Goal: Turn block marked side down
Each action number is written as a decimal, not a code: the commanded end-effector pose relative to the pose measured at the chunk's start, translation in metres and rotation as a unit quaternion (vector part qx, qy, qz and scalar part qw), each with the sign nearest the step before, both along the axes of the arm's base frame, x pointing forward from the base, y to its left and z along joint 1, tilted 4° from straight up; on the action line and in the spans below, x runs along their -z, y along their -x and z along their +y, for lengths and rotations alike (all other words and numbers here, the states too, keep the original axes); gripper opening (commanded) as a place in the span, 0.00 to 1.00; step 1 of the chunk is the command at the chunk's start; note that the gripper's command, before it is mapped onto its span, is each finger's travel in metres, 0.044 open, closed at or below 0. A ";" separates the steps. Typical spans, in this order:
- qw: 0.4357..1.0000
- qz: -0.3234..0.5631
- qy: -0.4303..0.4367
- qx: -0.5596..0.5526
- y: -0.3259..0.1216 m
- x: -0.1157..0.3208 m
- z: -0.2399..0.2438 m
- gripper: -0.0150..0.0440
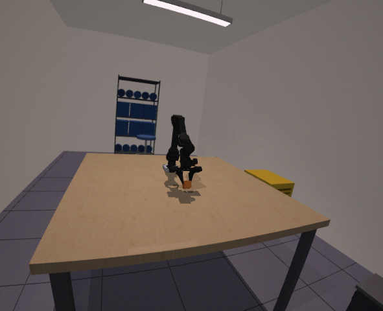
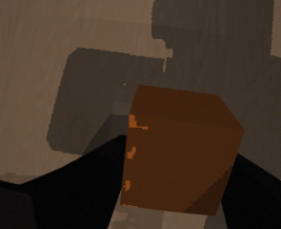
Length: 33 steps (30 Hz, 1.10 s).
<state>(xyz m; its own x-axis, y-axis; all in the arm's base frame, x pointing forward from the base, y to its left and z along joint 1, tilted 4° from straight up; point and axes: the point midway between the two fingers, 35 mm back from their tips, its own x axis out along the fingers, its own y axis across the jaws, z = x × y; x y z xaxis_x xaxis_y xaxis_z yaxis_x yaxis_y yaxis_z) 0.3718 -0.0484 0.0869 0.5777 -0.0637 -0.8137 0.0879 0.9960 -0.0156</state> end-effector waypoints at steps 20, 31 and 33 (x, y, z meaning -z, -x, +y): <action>0.985 -0.172 0.013 -0.004 -0.011 0.029 -0.001 0.25; 0.968 -0.250 0.021 -0.006 0.001 0.029 0.000 0.25; 0.968 -0.251 0.021 -0.006 0.001 0.029 0.000 0.25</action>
<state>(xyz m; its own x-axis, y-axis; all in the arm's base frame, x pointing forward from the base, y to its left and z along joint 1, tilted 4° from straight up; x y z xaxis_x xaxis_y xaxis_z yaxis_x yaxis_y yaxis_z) 0.3722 -0.0488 0.0556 0.8870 -0.0832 -0.4542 0.0838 0.9963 -0.0189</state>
